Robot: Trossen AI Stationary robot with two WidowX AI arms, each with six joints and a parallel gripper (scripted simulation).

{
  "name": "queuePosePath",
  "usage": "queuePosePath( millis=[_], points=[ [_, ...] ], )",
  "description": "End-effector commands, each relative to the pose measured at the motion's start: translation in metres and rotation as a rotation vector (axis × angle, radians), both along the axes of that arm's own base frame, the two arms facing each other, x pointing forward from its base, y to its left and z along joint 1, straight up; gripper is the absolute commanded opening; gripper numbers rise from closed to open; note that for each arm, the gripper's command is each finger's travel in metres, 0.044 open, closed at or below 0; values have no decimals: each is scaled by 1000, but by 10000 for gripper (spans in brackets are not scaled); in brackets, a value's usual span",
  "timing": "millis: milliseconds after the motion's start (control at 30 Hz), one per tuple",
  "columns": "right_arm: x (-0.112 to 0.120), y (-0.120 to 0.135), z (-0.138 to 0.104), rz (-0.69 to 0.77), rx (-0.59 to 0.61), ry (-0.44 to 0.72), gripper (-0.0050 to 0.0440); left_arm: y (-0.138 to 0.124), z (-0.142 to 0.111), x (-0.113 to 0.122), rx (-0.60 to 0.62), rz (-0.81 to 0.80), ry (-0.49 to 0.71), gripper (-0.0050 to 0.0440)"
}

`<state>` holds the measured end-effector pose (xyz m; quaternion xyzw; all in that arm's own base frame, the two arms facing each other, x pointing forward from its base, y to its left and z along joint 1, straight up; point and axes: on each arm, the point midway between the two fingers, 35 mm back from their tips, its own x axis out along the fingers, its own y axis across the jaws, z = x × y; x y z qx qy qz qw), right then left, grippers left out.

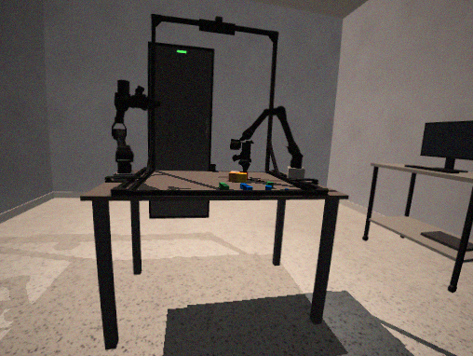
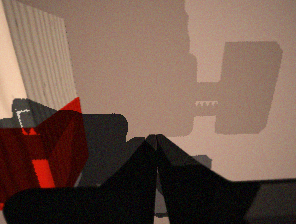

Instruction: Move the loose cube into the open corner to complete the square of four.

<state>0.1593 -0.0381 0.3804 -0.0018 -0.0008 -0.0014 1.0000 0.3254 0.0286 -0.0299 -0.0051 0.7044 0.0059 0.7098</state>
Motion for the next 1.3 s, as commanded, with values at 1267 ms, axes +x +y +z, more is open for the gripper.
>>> queuePosePath(
  millis=[1267],
  points=[
    [0,0,0,3,4,0,400,14,-2,-1,-1,-1,8,0]
  ],
)
